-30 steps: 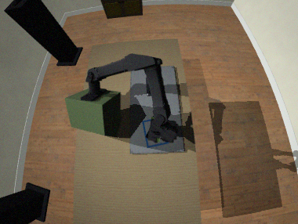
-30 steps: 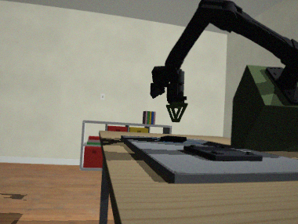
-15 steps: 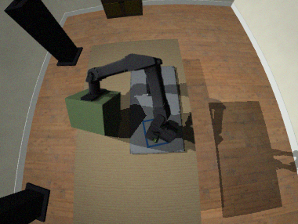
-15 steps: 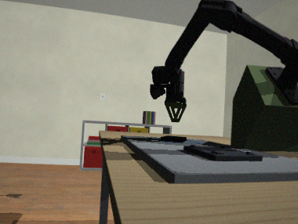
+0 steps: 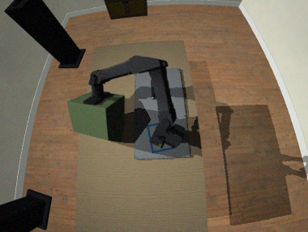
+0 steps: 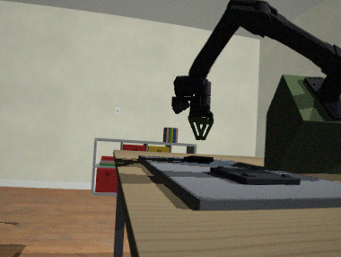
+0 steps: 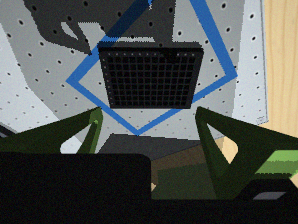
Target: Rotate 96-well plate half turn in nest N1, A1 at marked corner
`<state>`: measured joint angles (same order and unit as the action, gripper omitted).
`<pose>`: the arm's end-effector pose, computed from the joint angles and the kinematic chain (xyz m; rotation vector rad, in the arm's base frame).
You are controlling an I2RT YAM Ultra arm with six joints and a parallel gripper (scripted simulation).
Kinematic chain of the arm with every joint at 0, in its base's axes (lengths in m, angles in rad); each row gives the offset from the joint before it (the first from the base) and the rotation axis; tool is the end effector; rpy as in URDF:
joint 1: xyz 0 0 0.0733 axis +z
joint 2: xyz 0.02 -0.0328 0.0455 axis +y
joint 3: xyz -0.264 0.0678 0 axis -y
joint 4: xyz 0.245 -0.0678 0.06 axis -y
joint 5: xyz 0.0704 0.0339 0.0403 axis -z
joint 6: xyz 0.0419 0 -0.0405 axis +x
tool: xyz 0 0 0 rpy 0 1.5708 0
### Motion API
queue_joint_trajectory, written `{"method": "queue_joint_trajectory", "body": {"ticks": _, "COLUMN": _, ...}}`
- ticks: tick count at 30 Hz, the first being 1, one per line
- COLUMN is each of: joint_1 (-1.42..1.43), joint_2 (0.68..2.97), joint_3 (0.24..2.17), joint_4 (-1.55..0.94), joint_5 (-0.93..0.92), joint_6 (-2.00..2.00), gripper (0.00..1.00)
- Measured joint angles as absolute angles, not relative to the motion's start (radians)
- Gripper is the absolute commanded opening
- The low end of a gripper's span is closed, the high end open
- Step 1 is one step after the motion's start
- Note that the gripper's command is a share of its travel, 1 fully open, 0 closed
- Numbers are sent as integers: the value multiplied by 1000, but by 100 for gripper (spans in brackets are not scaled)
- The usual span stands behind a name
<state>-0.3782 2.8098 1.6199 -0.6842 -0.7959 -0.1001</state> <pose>0.3706 -0.1138 -0.0954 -0.5631 -2.7327 -1.2380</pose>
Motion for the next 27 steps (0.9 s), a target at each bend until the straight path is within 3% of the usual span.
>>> {"method": "queue_joint_trajectory", "body": {"ticks": 16, "joint_1": -378, "joint_2": 2810, "joint_3": 1620, "joint_4": -684, "joint_5": -796, "joint_6": -53, "gripper": 100}}
{"method": "queue_joint_trajectory", "body": {"ticks": 27, "joint_1": -378, "joint_2": 2810, "joint_3": 1620, "joint_4": -684, "joint_5": -796, "joint_6": 235, "gripper": 100}}
